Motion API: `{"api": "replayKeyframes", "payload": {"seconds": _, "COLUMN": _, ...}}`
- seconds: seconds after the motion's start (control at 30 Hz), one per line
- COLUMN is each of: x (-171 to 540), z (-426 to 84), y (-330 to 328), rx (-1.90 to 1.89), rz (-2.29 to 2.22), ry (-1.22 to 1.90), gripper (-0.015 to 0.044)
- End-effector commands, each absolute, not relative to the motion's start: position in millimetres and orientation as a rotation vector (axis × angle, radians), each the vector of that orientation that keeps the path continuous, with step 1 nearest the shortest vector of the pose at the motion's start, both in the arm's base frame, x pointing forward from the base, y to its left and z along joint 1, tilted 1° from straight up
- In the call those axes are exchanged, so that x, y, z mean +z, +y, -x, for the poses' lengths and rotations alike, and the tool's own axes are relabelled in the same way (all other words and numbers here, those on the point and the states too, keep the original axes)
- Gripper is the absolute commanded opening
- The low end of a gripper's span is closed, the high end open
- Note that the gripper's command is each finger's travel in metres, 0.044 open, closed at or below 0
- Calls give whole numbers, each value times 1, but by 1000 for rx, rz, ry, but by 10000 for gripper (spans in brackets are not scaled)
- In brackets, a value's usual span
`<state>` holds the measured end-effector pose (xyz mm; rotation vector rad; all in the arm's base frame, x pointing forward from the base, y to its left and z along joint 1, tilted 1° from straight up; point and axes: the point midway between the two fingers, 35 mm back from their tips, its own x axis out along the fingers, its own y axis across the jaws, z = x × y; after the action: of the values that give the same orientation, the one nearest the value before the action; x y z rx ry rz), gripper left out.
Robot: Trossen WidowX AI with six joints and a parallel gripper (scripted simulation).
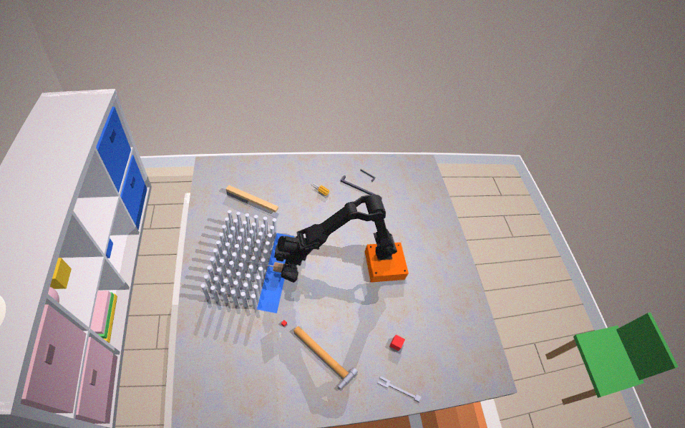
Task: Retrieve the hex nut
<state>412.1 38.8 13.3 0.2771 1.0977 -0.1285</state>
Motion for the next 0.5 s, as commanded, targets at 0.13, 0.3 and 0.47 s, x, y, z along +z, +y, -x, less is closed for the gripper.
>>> {"api": "replayKeyframes", "payload": {"seconds": 0.13, "x": 6, "z": -412, "y": 39, "rx": -123, "rz": -275, "ry": 1096, "gripper": 0}}
{"api": "replayKeyframes", "payload": {"seconds": 0.3, "x": 1, "z": -412, "y": 39, "rx": -123, "rz": -275, "ry": 1096, "gripper": 0}}
{"api": "replayKeyframes", "payload": {"seconds": 0.47, "x": 1, "z": -411, "y": 39, "rx": -123, "rz": -275, "ry": 1096, "gripper": 0}}
